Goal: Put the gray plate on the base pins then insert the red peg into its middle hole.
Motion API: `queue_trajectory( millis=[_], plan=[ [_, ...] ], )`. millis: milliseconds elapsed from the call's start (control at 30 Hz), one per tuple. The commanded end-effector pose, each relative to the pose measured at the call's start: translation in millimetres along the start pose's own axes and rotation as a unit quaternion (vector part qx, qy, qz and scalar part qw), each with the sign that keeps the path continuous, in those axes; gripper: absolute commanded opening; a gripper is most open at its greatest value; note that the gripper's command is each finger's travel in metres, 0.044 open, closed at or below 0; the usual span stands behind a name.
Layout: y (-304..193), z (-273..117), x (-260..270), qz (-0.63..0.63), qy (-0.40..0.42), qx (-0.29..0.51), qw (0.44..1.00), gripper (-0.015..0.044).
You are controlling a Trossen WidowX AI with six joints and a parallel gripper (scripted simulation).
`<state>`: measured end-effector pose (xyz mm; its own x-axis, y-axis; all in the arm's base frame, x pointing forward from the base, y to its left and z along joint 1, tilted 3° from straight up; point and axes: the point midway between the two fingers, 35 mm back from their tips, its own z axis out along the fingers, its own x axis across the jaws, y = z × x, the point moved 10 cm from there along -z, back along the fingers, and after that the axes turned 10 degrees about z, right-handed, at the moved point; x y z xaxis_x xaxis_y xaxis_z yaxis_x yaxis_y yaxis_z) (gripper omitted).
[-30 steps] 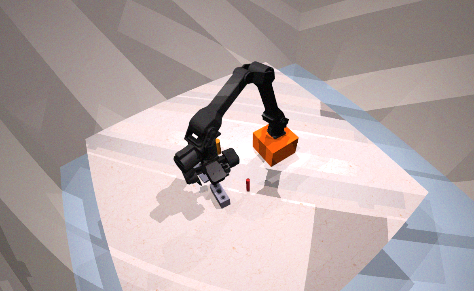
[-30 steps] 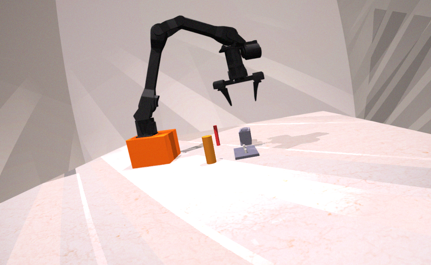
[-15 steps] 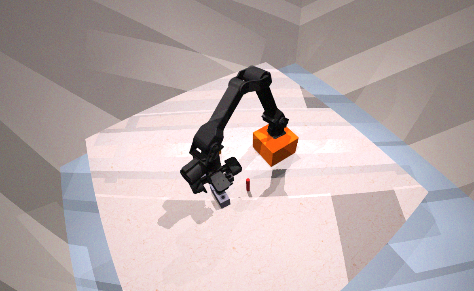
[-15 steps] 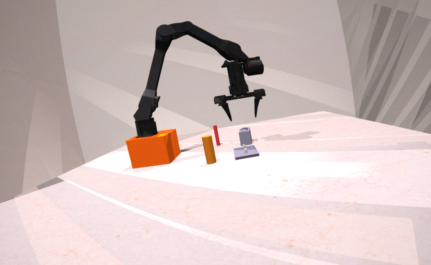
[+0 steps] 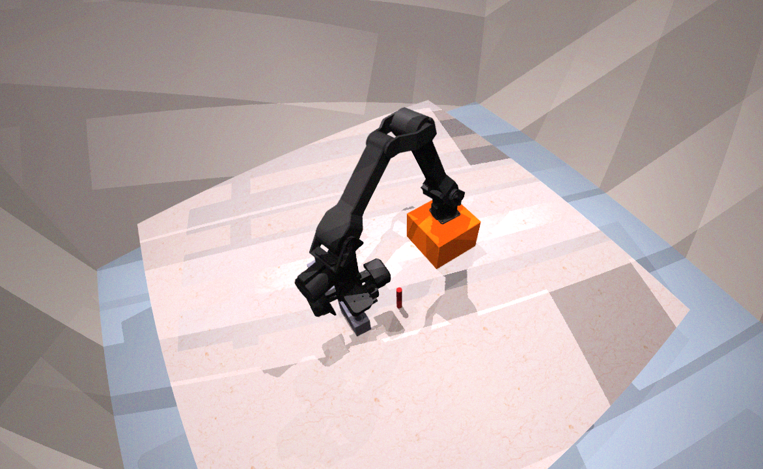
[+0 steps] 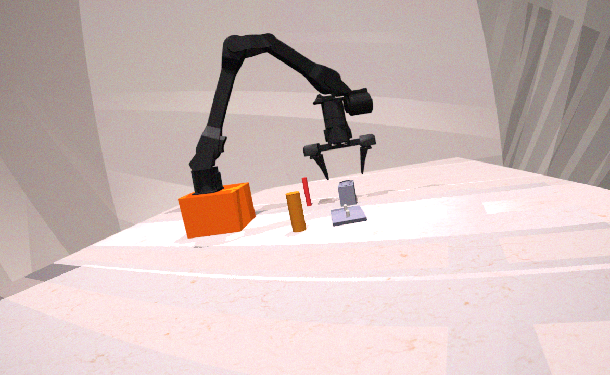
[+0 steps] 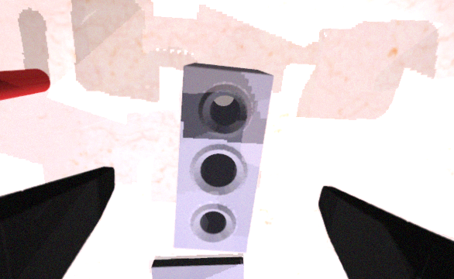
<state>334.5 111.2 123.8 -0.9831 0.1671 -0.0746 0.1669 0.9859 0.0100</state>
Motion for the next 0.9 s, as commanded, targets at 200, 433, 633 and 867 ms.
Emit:
queue_trajectory(
  millis=[200,433,633,867],
  plan=[
    [0,16,0,-0.001,0.001,0.002,1.0,0.044],
    [0,28,0,-0.001,0.001,0.002,1.0,0.044],
    [0,37,0,-0.001,0.001,0.002,1.0,0.044],
    [0,49,0,-0.001,0.001,0.002,1.0,0.044]
  ],
)
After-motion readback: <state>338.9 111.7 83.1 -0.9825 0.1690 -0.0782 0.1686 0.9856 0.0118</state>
